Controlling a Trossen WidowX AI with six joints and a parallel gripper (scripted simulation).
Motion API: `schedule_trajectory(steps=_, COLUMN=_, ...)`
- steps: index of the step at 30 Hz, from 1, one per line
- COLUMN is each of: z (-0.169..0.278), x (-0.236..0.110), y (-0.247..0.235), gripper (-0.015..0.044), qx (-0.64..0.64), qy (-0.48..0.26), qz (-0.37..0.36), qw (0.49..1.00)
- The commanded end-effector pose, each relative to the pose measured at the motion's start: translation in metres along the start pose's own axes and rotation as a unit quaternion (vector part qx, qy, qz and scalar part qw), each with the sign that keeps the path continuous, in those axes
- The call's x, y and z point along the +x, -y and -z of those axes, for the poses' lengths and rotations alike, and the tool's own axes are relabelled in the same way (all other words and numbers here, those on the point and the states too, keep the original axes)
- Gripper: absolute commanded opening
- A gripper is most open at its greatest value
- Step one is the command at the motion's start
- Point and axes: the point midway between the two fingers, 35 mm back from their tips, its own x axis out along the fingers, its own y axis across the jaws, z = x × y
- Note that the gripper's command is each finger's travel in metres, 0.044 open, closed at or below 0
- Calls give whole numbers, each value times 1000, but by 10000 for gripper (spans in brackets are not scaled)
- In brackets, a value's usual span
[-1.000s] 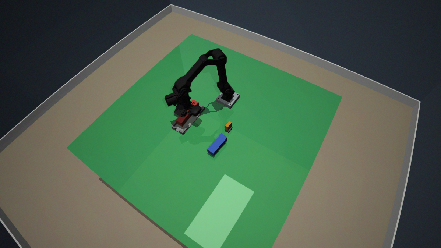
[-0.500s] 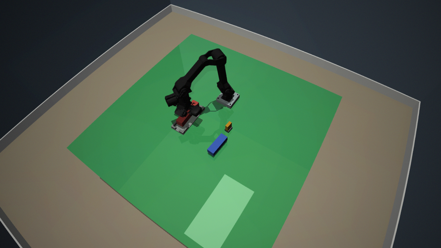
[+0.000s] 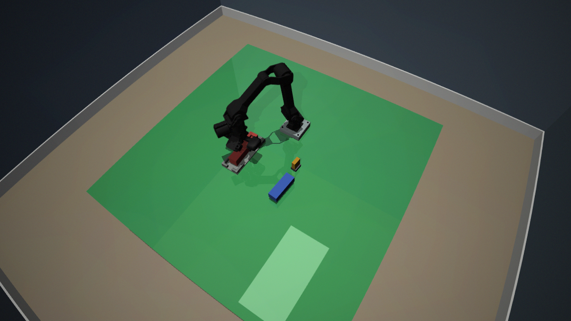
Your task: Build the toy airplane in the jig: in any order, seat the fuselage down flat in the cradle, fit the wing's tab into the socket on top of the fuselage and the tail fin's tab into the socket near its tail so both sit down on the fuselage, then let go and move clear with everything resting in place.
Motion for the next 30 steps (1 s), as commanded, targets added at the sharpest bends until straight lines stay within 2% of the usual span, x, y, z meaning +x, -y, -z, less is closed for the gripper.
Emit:
schedule_trajectory(steps=1, z=0, x=0, y=0, gripper=440, qx=0, qy=0, qz=1, qw=1000)
schedule_trajectory(steps=8, z=-1, x=-3, y=0, gripper=440, qx=0, qy=0, qz=1, qw=1000)
schedule_trajectory(steps=16, z=0, x=-104, y=1, gripper=440, qx=-1, qy=3, qz=0, qw=1000)
schedule_trajectory(steps=30, z=-6, x=-106, y=3, gripper=440, qx=54, qy=3, qz=-1, qw=999)
